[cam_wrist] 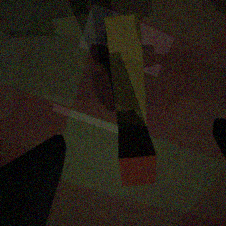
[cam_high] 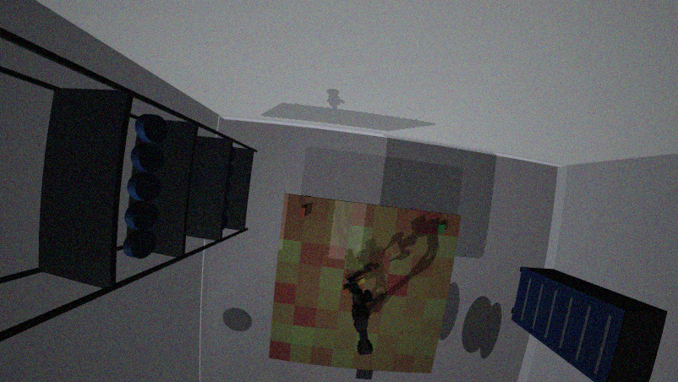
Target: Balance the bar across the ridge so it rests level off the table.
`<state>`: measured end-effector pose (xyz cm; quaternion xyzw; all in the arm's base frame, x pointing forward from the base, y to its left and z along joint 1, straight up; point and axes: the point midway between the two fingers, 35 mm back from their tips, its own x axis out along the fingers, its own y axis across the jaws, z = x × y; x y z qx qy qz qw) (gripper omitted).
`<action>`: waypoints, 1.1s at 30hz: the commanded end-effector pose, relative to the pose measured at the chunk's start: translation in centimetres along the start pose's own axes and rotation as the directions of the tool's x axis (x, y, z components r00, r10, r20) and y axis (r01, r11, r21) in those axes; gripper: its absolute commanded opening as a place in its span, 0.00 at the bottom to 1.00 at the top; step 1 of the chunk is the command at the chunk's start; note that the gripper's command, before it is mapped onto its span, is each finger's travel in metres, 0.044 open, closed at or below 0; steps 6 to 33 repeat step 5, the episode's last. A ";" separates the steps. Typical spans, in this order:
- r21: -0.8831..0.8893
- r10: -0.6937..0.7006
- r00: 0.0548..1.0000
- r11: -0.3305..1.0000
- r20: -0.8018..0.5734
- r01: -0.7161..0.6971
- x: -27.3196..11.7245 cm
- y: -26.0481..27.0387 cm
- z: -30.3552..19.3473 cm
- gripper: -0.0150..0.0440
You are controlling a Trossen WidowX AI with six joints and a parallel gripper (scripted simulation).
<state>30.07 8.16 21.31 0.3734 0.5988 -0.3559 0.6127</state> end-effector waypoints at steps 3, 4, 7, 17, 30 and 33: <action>0.000 -0.002 1.000 1.000 -0.001 0.002 0.0 0.0 0.0 1.00; 0.000 -0.002 1.000 1.000 -0.001 0.002 0.0 0.0 0.0 1.00; 0.000 -0.002 1.000 1.000 -0.001 0.002 0.0 0.0 0.0 1.00; 0.000 -0.002 1.000 1.000 -0.001 0.002 0.0 0.0 0.0 1.00; 0.000 -0.002 1.000 1.000 -0.001 0.002 0.0 0.0 0.0 1.00; 0.000 -0.002 1.000 1.000 -0.001 0.002 0.0 0.0 0.0 1.00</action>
